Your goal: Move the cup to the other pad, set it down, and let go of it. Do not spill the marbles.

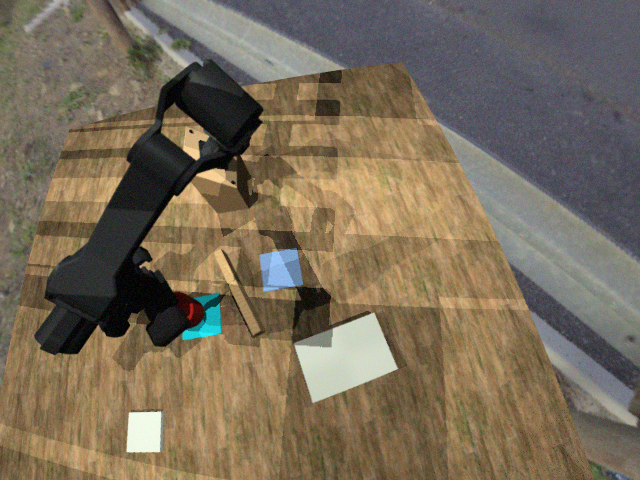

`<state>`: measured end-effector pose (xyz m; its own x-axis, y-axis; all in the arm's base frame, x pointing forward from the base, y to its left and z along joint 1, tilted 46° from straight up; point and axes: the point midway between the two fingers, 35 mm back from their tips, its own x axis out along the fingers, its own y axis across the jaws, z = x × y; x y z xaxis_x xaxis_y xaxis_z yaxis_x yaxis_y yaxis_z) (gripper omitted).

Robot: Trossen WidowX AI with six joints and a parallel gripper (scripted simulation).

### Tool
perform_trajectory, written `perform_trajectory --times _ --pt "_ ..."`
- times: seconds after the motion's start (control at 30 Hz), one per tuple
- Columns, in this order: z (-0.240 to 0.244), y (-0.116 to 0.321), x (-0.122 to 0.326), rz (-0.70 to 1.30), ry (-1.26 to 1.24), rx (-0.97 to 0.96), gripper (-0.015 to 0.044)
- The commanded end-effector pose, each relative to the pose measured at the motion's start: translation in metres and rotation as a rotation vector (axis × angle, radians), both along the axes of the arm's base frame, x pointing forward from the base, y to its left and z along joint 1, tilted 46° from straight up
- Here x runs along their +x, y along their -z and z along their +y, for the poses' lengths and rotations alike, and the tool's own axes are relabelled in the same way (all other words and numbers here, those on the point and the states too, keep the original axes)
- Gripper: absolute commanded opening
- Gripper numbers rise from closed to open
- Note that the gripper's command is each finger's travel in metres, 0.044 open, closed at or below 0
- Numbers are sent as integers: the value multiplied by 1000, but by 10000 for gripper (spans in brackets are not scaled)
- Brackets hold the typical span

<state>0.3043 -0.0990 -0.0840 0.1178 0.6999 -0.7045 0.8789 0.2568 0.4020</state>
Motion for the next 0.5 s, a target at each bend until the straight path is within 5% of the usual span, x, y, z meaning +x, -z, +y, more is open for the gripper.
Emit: perform_trajectory --times 0.0,0.47 --pt "6 7 -1 9 3 8 0" --pt "24 25 1 9 3 10 0"
